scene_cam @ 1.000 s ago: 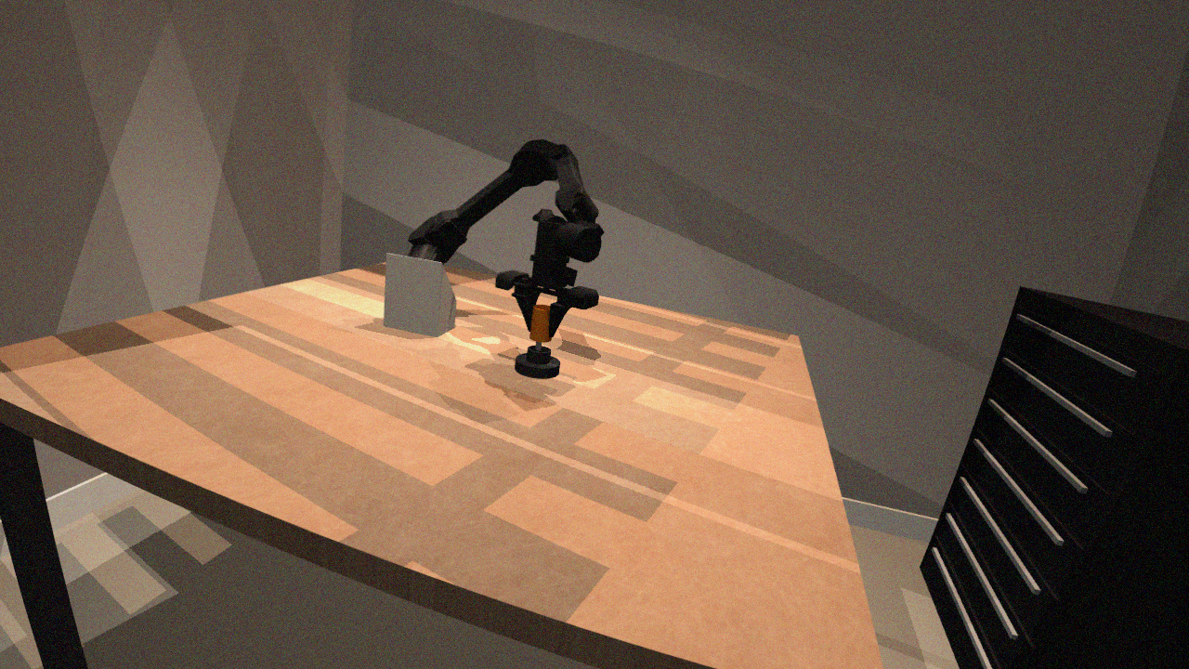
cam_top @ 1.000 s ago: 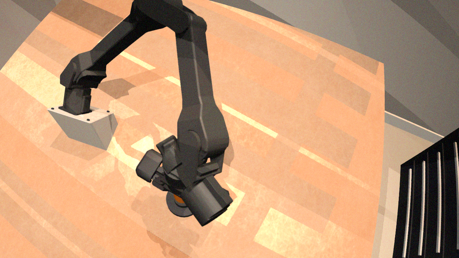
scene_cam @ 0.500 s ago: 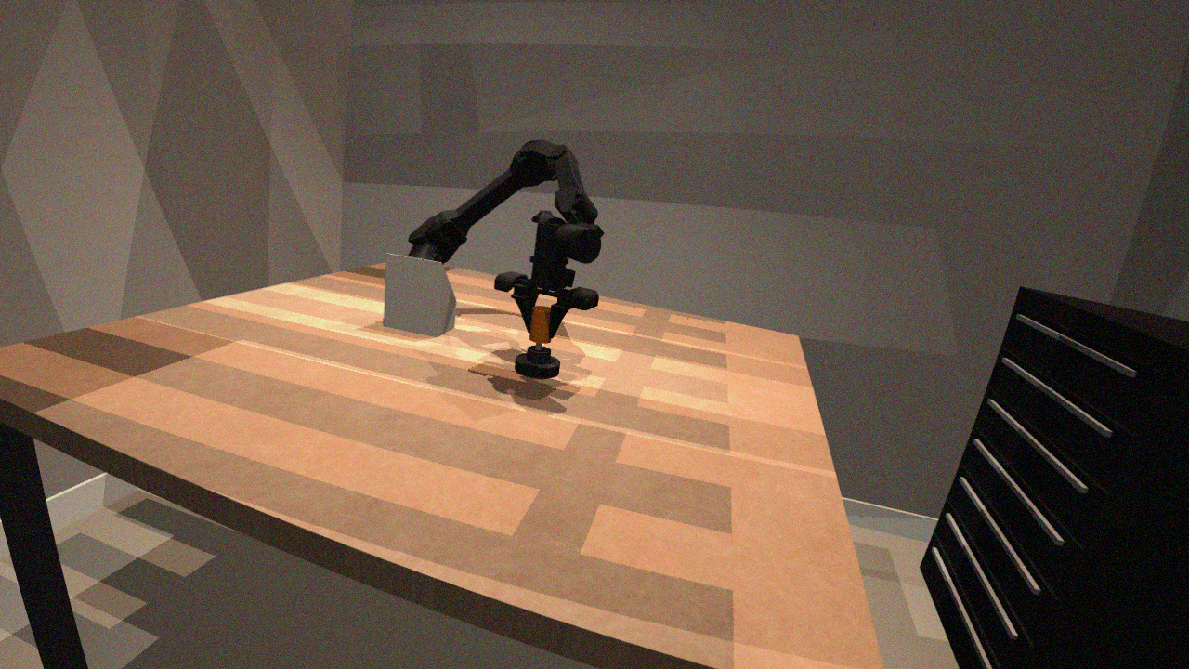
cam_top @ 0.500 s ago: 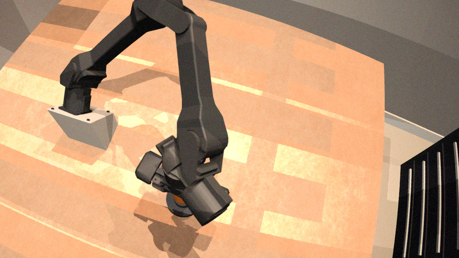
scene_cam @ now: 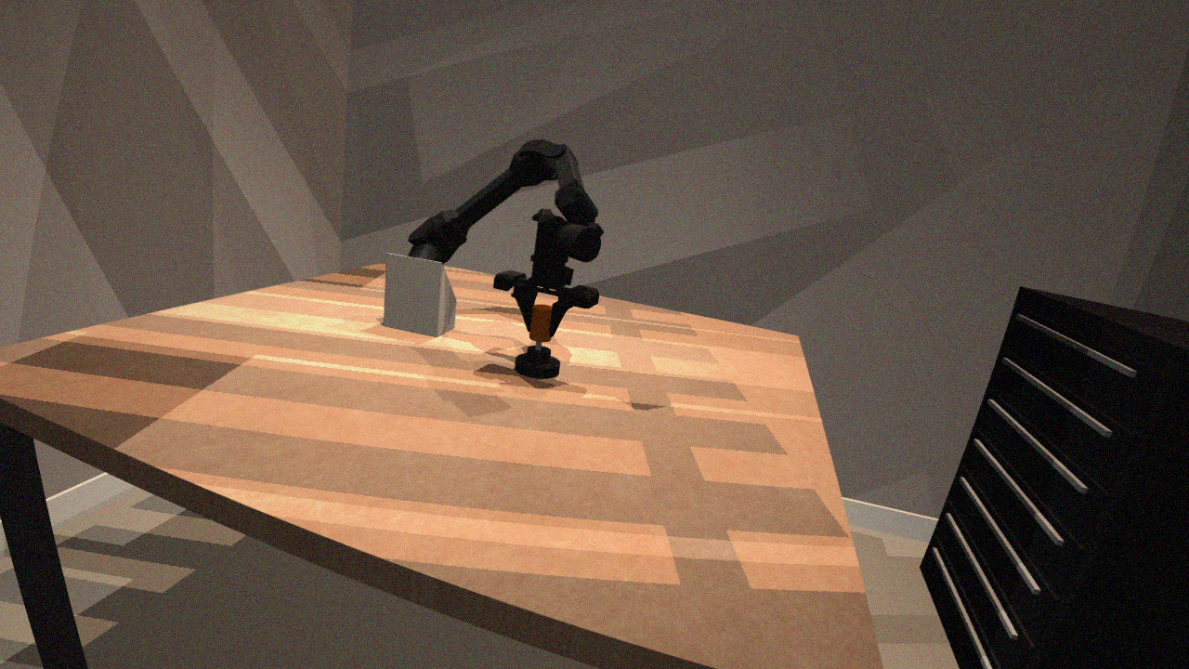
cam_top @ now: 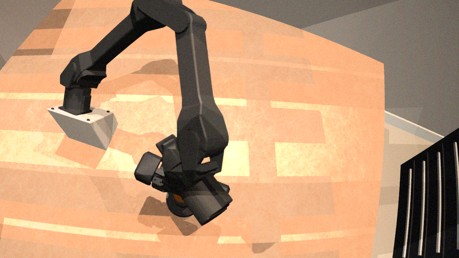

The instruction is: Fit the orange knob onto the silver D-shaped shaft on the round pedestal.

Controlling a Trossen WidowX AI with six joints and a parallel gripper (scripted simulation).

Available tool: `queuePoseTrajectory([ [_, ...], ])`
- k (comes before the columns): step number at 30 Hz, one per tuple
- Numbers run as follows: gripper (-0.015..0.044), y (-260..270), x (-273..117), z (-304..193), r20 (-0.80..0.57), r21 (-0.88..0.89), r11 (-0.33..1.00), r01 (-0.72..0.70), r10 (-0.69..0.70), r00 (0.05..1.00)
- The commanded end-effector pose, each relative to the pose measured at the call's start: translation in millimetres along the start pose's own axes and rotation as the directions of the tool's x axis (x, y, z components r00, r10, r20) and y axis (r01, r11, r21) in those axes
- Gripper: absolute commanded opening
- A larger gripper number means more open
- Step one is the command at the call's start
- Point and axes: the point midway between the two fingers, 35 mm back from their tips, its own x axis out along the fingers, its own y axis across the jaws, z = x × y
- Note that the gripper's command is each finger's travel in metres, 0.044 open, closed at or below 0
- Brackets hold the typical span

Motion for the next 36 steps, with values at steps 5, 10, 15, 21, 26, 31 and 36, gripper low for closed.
queuePoseTrajectory([
  [5,0.0,-3.7,-0.5,-2.1,-0.001,-0.153,0.988,0.003,-0.003,1.0],
  [10,0.0,-3.8,2.7,-1.2,-0.001,-0.153,0.988,0.003,-0.003,1.0],
  [15,0.0,-3.0,2.8,-1.4,-0.001,-0.153,0.988,0.003,-0.003,1.0],
  [21,0.0,-2.4,2.1,-1.5,-0.001,-0.153,0.988,0.003,-0.003,1.0],
  [26,0.0,0.0,-1.9,-1.2,-0.001,-0.153,0.988,0.003,-0.003,1.0],
  [31,0.0,0.5,-1.9,-1.4,-0.001,-0.276,0.961,0.003,-0.003,1.0],
  [36,0.0,0.3,0.2,-2.3,-0.001,-0.355,0.935,0.003,-0.003,1.0],
])
